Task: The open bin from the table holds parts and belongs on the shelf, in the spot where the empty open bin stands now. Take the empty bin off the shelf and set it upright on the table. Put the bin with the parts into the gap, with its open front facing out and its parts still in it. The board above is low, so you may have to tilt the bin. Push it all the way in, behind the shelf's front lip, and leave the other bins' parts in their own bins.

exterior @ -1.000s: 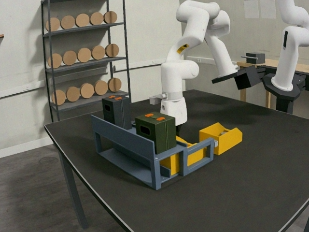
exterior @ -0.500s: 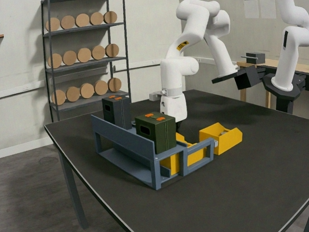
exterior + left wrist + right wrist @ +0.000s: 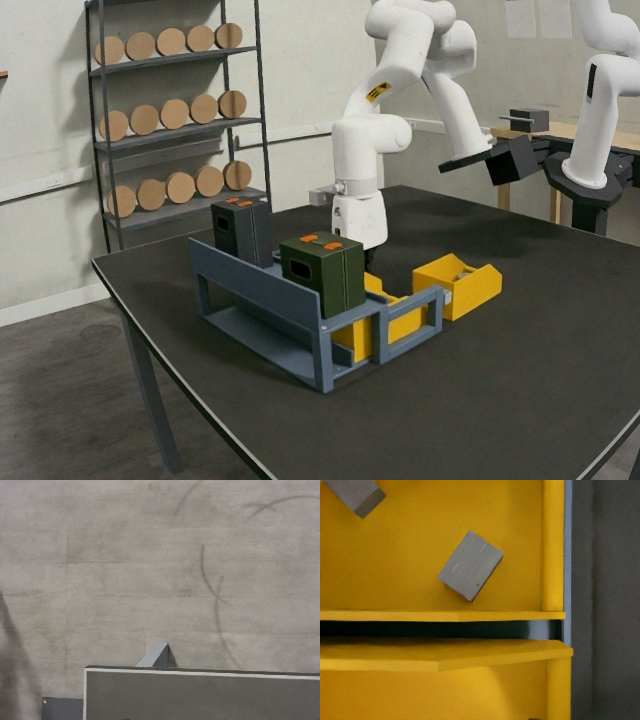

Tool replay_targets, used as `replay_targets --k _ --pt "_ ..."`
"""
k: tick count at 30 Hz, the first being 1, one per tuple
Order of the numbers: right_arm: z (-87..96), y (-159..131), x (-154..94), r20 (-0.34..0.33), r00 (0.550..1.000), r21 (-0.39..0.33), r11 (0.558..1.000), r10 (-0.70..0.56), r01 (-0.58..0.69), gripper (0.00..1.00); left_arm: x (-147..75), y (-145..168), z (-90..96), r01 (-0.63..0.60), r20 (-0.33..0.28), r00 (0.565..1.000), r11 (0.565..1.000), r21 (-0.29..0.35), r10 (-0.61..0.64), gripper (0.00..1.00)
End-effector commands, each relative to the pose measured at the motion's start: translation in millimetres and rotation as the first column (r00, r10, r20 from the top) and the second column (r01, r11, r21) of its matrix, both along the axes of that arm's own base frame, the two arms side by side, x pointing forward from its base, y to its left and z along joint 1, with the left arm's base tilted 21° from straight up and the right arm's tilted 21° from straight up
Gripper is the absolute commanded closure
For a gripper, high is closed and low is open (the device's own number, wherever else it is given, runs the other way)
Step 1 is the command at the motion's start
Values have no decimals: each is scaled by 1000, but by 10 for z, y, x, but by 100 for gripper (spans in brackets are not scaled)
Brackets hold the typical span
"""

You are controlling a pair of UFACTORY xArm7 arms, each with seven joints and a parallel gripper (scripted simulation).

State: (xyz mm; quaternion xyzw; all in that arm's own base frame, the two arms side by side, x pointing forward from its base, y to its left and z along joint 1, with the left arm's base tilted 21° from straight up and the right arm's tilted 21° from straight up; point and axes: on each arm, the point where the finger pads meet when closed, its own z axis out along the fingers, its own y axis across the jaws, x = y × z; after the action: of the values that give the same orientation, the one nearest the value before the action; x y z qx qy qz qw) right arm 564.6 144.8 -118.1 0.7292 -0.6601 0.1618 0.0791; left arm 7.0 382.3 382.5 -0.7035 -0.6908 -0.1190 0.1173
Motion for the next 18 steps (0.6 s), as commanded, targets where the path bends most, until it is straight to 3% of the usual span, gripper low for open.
replay_targets --k 1,18 --pt "25 22 21 5 1000 3 1000 2 -2 100 -1 4 19 0 1 1000 1000 4 0 0" --pt "23 20 0 5 1000 3 1000 2 -2 100 -1 4 19 0 1 1000 1000 4 0 0"
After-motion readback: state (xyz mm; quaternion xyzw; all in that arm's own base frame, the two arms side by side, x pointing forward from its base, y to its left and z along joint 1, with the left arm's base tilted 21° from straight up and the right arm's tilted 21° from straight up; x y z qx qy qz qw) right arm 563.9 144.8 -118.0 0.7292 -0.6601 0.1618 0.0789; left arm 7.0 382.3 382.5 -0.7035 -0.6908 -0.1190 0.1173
